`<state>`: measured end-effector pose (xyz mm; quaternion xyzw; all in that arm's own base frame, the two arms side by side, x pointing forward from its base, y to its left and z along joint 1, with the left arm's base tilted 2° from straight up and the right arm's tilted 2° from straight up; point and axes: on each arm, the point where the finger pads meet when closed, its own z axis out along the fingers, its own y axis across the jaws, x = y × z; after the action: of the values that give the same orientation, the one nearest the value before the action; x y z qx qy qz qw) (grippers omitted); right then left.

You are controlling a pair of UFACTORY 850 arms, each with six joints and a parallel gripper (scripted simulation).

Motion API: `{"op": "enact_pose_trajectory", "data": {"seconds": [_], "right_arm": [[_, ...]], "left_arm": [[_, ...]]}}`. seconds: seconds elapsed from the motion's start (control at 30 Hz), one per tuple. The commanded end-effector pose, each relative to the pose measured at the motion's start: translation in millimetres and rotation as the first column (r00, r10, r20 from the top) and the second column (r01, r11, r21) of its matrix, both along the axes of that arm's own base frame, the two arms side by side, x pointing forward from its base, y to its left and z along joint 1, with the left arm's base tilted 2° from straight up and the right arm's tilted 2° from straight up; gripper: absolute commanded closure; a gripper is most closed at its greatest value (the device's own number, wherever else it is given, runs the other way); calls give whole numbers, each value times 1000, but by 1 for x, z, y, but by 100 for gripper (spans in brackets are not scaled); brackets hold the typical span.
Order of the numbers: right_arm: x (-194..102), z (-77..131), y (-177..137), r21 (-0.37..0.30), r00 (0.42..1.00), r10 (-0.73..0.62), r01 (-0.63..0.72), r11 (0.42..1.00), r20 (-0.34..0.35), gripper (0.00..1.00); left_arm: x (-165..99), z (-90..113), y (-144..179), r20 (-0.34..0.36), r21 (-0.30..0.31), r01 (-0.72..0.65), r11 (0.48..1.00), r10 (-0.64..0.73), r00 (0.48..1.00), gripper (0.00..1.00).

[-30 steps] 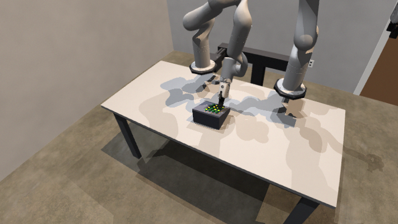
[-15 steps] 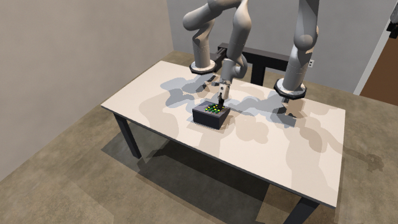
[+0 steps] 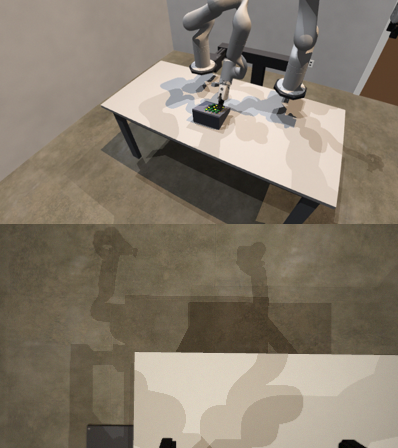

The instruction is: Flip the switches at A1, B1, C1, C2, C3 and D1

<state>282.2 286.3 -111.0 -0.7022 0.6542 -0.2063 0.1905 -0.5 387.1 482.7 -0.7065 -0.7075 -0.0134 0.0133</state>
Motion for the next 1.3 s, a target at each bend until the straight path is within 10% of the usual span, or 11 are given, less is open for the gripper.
{"op": "enact_pose_trajectory", "data": {"seconds": [0.0, 1.27], "right_arm": [[1, 0, 1, 1, 1000, 0, 0, 1000, 1, 100], [-15, 24, 1, 1, 1000, 0, 0, 1000, 1, 100]], "left_arm": [[0, 1, 0, 0, 2, 0, 1000, 0, 1000, 0], [0, 1, 0, 0, 2, 0, 1000, 0, 1000, 0]]}}
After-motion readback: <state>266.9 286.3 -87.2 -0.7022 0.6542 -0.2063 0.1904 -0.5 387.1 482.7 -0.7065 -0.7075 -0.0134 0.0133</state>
